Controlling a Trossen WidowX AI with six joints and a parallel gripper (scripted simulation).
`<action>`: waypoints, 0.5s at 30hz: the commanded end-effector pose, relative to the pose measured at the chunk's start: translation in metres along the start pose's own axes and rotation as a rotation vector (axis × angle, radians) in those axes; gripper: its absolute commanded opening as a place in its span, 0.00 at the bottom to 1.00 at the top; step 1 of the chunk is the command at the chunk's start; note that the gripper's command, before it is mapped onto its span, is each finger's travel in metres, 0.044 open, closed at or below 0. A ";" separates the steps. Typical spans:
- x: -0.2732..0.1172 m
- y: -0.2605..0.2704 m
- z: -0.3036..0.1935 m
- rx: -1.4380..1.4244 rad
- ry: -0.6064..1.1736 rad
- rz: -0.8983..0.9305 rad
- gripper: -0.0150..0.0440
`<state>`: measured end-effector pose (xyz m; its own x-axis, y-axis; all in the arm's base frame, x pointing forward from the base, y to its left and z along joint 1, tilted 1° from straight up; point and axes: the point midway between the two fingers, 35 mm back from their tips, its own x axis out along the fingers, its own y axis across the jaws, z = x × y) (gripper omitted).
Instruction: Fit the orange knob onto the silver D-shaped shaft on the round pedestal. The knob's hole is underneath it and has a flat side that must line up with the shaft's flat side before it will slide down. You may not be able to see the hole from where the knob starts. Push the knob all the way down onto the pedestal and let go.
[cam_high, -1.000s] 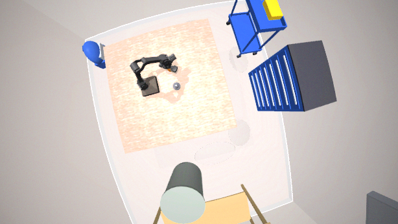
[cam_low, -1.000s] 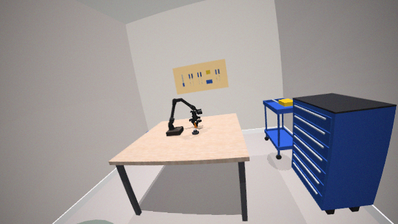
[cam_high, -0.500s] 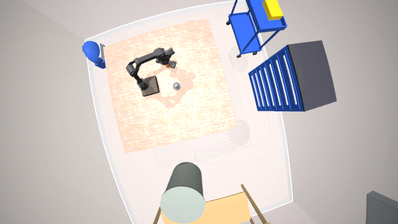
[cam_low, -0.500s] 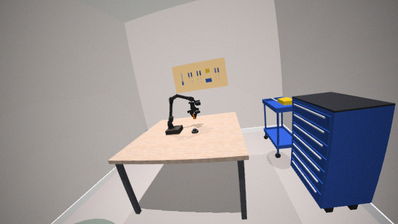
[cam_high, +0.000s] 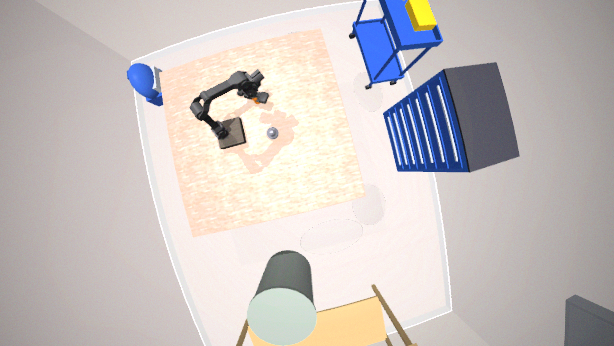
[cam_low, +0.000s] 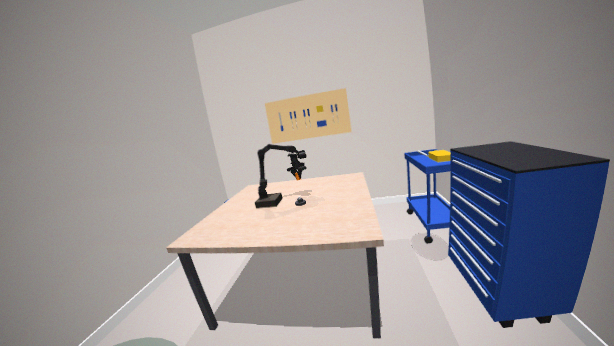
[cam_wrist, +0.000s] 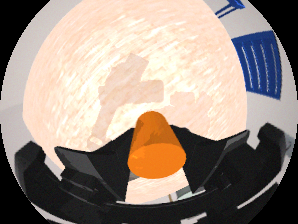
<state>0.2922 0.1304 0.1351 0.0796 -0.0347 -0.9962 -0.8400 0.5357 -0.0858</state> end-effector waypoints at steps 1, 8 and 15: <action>-0.010 0.003 -0.002 0.003 -0.009 -0.096 0.25; -0.025 0.008 -0.007 0.004 -0.008 -0.240 0.25; -0.040 0.013 -0.013 0.005 -0.008 -0.393 0.25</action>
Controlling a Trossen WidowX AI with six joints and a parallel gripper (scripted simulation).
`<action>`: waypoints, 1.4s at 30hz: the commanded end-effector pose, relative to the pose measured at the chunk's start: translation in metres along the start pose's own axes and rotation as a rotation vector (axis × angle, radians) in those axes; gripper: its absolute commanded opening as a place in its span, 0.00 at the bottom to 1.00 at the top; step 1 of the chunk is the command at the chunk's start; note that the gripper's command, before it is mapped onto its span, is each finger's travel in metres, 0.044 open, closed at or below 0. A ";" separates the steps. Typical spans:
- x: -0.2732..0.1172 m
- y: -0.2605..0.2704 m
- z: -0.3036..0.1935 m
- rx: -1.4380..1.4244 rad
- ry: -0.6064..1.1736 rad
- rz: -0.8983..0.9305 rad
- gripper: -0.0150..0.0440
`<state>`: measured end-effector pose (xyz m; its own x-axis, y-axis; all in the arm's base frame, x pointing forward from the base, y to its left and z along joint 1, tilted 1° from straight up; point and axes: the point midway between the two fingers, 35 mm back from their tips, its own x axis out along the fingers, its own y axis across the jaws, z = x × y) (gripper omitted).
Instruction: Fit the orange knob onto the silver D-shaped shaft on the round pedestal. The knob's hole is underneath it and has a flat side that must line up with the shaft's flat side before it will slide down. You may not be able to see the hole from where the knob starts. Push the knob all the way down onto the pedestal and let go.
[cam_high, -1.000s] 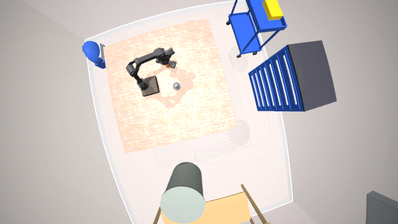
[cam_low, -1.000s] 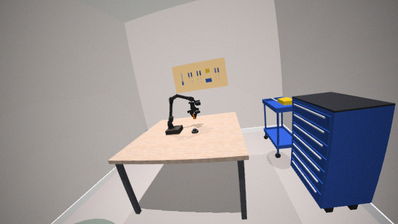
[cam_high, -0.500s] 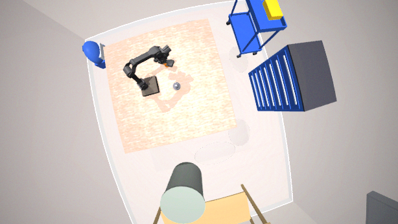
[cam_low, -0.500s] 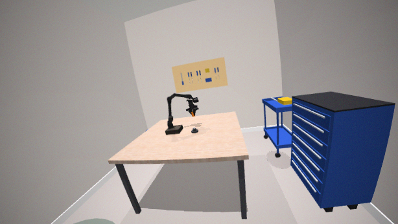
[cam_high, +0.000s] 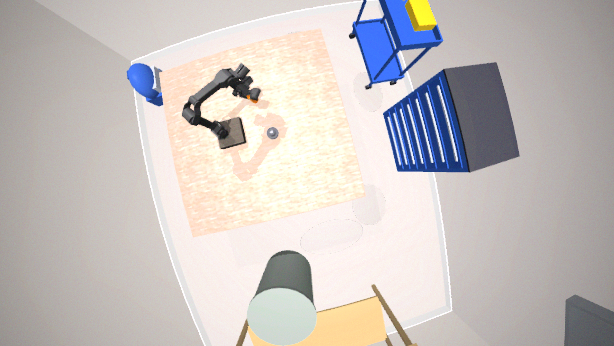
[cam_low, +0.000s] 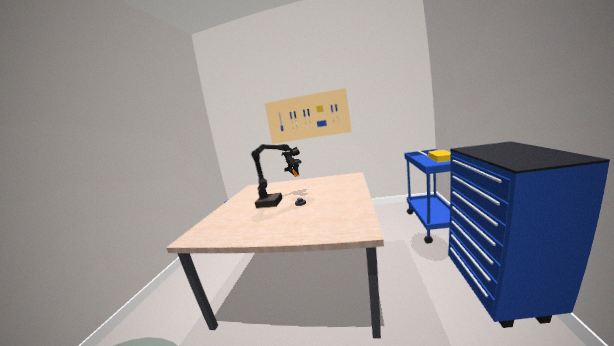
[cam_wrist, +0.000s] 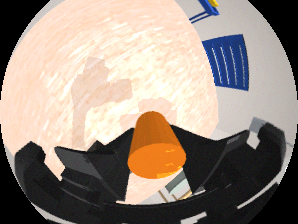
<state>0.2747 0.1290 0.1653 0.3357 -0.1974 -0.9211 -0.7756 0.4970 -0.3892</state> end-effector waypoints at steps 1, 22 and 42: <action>-0.011 -0.001 -0.003 0.008 -0.005 -0.101 0.25; -0.056 -0.002 -0.019 0.010 -0.004 -0.540 0.25; -0.053 0.002 -0.020 0.005 0.000 -0.632 0.25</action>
